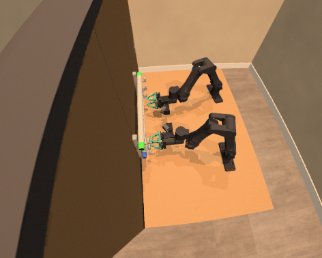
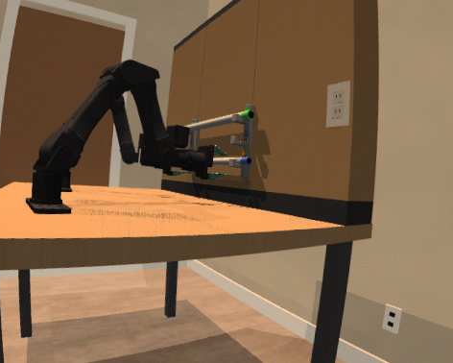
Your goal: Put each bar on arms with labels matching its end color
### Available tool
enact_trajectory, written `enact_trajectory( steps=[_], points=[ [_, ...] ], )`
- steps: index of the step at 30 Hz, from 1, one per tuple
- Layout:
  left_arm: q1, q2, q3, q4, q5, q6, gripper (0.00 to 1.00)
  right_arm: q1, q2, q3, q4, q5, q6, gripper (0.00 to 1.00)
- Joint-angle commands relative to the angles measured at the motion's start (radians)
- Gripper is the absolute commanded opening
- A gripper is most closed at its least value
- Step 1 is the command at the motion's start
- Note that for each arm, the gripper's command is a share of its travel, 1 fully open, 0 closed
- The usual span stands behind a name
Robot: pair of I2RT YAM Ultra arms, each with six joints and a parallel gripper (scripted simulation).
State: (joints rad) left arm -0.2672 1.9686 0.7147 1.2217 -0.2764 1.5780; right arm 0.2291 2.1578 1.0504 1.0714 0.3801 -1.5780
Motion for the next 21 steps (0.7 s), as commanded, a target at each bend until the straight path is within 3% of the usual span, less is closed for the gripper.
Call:
enact_trajectory(
  steps=[1, 21],
  points=[
    [0.015, 0.009, 0.053, -0.013, 0.011, -0.007, 0.7, -0.011, 0.008, 0.058, -0.011, -0.012, 0.007, 0.69],
    [0.03, 0.061, 0.144, -0.051, 0.026, -0.007, 0.68, -0.028, 0.061, 0.157, -0.057, -0.029, 0.007, 0.67]
  ],
)
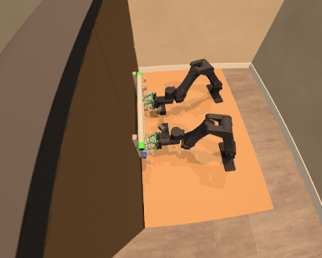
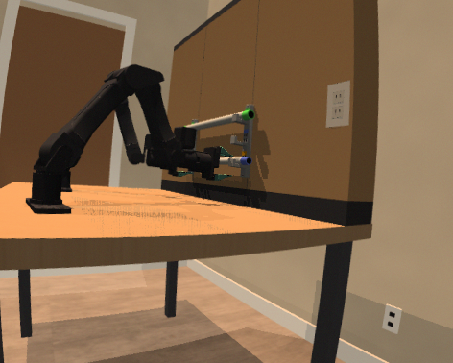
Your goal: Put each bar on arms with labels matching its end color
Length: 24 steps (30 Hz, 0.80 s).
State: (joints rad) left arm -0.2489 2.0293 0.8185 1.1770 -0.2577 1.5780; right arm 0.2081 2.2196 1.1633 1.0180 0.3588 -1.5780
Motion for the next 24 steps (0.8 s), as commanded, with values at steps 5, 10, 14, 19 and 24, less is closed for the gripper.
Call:
enact_trajectory(
  steps=[5, 10, 14, 19, 24],
  points=[
    [0.012, 0.0, 0.04, -0.007, 0.007, -0.007, 0.61, -0.007, 0.0, 0.045, -0.004, -0.008, 0.007, 0.6],
    [0.012, 0.001, 0.041, -0.007, 0.007, -0.007, 0.53, -0.007, 0.001, 0.046, -0.005, -0.008, 0.007, 0.52],
    [0.012, 0.001, 0.041, -0.007, 0.007, -0.007, 0.47, -0.007, 0.001, 0.046, -0.005, -0.008, 0.007, 0.46],
    [0.012, 0.001, 0.042, -0.006, 0.007, -0.007, 0.42, -0.007, 0.001, 0.046, -0.005, -0.008, 0.007, 0.41],
    [0.012, 0.001, 0.041, -0.006, 0.007, -0.007, 0.35, -0.007, 0.001, 0.046, -0.004, -0.008, 0.007, 0.34]
  ],
)
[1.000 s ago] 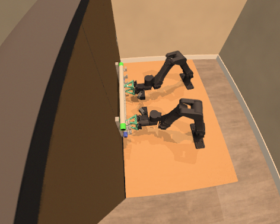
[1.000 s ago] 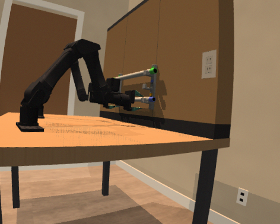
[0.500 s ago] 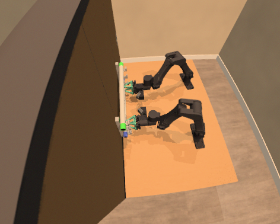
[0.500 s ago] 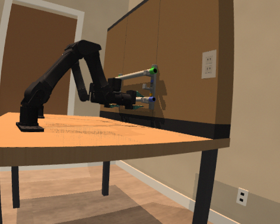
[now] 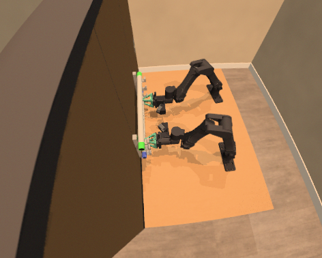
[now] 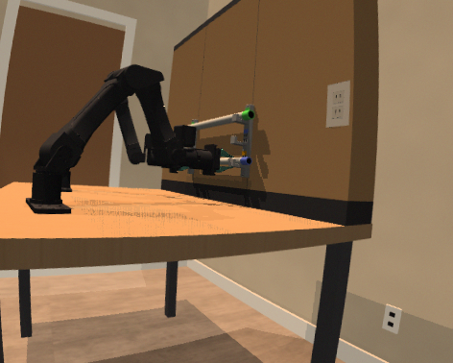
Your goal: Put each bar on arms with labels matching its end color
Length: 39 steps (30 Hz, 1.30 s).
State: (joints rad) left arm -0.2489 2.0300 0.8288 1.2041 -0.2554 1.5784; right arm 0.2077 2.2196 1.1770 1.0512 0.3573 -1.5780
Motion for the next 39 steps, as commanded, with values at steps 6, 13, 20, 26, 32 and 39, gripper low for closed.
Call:
enact_trajectory(
  steps=[6, 13, 20, 26, 32, 39],
  points=[
    [0.012, 0.001, 0.03, -0.032, 0.004, -0.008, 0.25, -0.006, 0.001, 0.031, -0.036, -0.006, 0.007, 0.24],
    [0.012, 0.001, 0.031, -0.03, 0.004, -0.008, 0.18, -0.006, 0.001, 0.032, -0.037, -0.006, 0.007, 0.17],
    [0.012, 0.001, 0.031, -0.03, 0.004, -0.008, 0.07, -0.006, 0.001, 0.032, -0.037, -0.006, 0.007, 0.06],
    [0.012, 0.001, 0.031, -0.03, 0.004, -0.008, 0.0, -0.006, 0.001, 0.032, -0.037, -0.006, 0.007, 0.0],
    [0.011, -0.003, 0.024, -0.028, 0.003, -0.007, 0.0, -0.005, -0.003, 0.024, -0.033, -0.005, 0.007, 0.0],
    [0.009, -0.008, 0.016, -0.024, 0.002, -0.007, 0.0, -0.003, -0.008, 0.015, -0.029, -0.003, 0.007, 0.0]
  ],
)
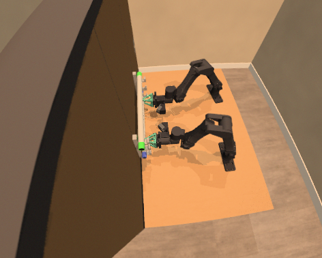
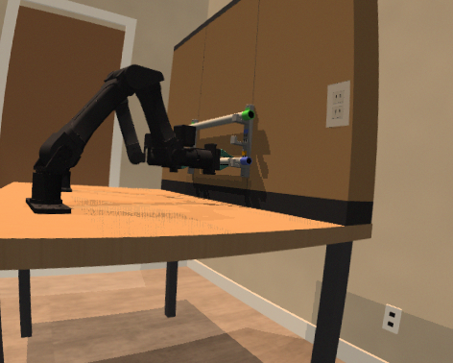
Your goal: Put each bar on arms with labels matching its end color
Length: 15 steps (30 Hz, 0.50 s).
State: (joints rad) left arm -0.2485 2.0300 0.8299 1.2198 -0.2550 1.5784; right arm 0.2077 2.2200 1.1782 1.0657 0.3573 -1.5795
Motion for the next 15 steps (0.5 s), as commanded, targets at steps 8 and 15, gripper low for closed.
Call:
enact_trajectory(
  steps=[8, 15],
  points=[
    [0.008, -0.012, 0.007, -0.037, 0.0, -0.007, 0.0, -0.002, -0.012, 0.006, -0.04, -0.002, 0.008, 0.0],
    [0.006, -0.016, -0.001, -0.033, -0.001, -0.007, 0.0, 0.0, -0.017, -0.003, -0.036, 0.0, 0.008, 0.0]
  ],
)
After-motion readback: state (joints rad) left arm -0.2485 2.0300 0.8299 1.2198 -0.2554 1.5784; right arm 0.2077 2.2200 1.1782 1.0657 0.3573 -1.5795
